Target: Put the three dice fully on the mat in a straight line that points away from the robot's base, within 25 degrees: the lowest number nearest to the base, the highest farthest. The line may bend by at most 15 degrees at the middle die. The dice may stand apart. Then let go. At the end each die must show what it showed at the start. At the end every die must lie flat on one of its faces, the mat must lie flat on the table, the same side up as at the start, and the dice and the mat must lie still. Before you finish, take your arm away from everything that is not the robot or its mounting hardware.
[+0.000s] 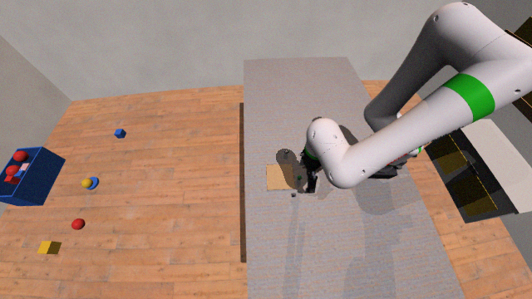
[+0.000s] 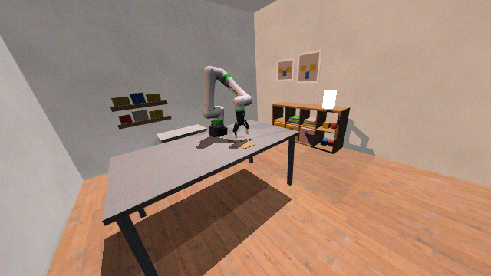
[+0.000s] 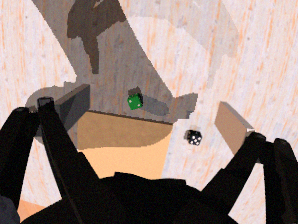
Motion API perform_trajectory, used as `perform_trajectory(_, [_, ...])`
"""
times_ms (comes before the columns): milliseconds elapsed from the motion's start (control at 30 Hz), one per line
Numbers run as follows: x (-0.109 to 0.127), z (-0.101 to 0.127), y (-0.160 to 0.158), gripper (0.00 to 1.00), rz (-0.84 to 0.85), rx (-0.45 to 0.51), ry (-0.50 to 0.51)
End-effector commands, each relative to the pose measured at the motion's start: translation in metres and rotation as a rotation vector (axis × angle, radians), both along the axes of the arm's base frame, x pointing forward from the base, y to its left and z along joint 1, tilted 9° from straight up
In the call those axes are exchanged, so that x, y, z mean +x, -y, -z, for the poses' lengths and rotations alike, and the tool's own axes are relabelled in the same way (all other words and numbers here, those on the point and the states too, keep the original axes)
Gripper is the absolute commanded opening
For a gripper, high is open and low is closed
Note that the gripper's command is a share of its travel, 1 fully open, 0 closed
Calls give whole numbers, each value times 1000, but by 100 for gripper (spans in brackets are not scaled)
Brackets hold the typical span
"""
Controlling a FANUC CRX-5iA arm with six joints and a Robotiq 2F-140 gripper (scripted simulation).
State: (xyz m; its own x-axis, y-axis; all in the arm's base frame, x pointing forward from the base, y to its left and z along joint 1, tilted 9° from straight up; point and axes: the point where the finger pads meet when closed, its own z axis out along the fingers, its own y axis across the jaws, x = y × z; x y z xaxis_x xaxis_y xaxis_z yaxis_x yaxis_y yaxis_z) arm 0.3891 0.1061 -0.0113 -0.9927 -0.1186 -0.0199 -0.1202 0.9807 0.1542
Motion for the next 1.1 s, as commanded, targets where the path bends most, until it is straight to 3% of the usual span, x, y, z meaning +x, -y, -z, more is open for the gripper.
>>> perform_trajectory(0, [8, -4, -22, 100, 1, 0, 0])
perform_trajectory(300, [25, -11, -70, 100, 1, 0, 0])
perform_trajectory(1067, [26, -11, -72, 100, 1, 0, 0])
